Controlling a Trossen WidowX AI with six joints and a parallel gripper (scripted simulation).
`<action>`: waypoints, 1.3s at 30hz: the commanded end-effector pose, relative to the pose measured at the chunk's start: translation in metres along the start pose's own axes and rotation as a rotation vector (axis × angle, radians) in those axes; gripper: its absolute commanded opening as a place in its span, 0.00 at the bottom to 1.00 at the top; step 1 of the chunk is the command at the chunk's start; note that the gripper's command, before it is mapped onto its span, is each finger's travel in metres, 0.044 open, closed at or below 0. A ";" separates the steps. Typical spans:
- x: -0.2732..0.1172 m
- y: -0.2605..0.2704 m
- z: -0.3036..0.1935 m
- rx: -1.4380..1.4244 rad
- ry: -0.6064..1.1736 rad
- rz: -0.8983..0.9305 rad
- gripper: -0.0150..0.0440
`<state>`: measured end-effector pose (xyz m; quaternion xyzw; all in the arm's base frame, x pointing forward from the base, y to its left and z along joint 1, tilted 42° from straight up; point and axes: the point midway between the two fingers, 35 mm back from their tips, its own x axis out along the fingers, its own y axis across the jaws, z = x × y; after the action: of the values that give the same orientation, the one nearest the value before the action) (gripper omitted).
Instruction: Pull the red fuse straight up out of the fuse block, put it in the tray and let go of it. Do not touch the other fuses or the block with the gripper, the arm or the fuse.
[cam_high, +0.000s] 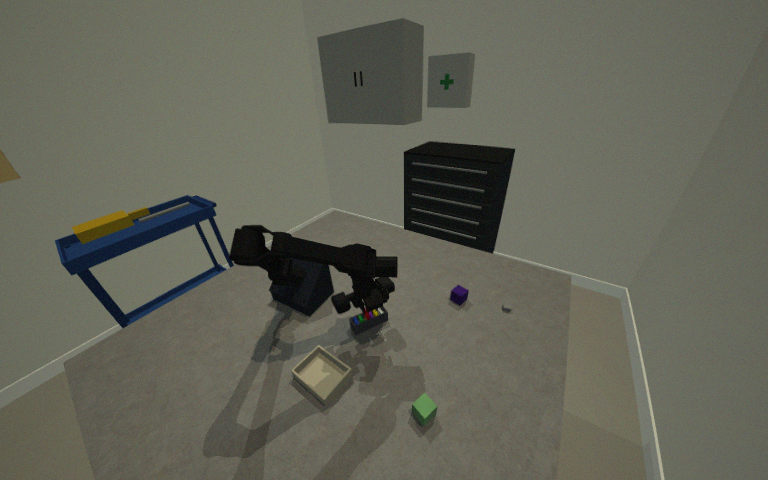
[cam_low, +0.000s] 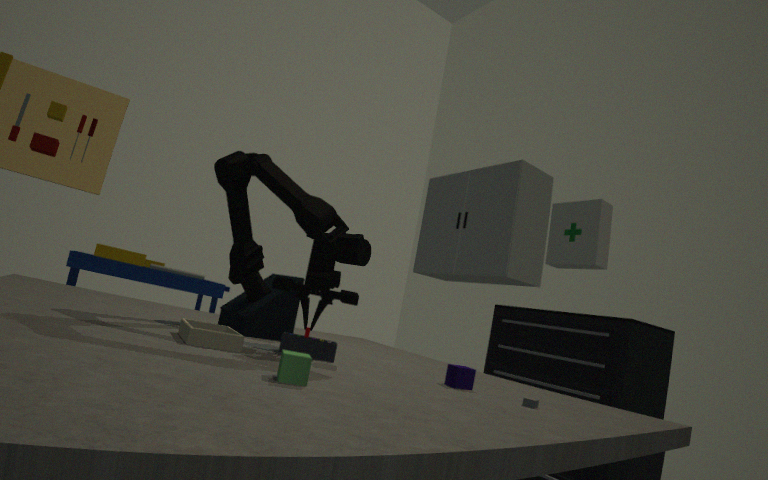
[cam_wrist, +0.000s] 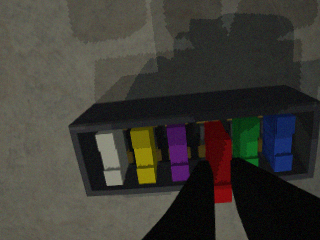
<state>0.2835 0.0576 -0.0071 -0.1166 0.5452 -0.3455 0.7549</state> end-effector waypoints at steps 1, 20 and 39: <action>-0.003 0.000 0.000 0.004 0.004 0.003 0.25; -0.012 0.000 -0.001 0.003 0.004 0.002 0.25; -0.031 0.000 -0.001 0.003 0.004 0.002 0.25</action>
<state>0.2788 0.0736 0.0114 -0.1182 0.5454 -0.3452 0.7546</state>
